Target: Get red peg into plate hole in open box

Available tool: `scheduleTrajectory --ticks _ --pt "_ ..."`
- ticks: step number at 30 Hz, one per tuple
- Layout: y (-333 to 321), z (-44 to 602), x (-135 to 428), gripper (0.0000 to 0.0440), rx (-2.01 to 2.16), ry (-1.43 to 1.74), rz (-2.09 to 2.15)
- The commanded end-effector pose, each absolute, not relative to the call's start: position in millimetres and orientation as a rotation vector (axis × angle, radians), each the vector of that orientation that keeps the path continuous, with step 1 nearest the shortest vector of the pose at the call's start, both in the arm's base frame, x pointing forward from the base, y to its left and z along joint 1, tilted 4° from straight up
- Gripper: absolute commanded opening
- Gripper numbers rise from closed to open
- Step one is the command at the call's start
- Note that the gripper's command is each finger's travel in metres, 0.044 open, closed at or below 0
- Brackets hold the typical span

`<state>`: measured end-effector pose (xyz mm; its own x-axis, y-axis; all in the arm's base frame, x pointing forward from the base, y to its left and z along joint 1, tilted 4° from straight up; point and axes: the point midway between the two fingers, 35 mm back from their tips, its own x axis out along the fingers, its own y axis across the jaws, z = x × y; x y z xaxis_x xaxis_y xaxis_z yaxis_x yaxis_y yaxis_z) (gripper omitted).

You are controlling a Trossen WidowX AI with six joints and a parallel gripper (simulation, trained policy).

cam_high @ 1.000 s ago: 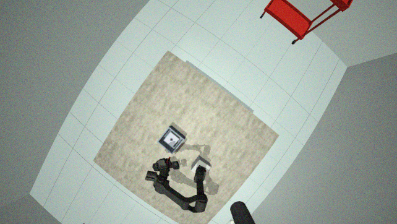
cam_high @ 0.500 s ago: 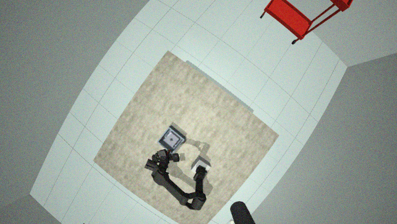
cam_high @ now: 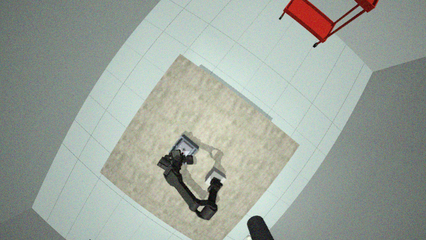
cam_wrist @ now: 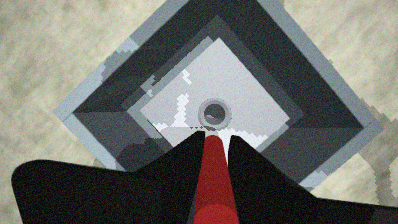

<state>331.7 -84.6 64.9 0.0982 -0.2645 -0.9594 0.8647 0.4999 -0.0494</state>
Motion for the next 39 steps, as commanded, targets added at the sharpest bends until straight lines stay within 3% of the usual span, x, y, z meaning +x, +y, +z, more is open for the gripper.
scheduleTrajectory --ticks 1,5,10,12,17,27,39 --pt "-91.4 57.9 337.8 0.0 0.652 1.188 -0.92" --pt "-97.1 43.1 339.1 0.0021 0.661 1.205 -0.921" --pt "-102.3 26.0 337.0 0.0134 0.648 1.243 -0.915" --pt "-104.4 21.3 337.6 0.0147 0.635 1.26 -0.914" --pt "-114.4 16.2 350.7 0.0268 0.625 1.251 -0.909" --pt "-139.3 21.0 375.7 0.043 0.586 1.198 -0.9" --pt "-175.0 41.6 399.2 0.044 0.568 1.061 -0.922"
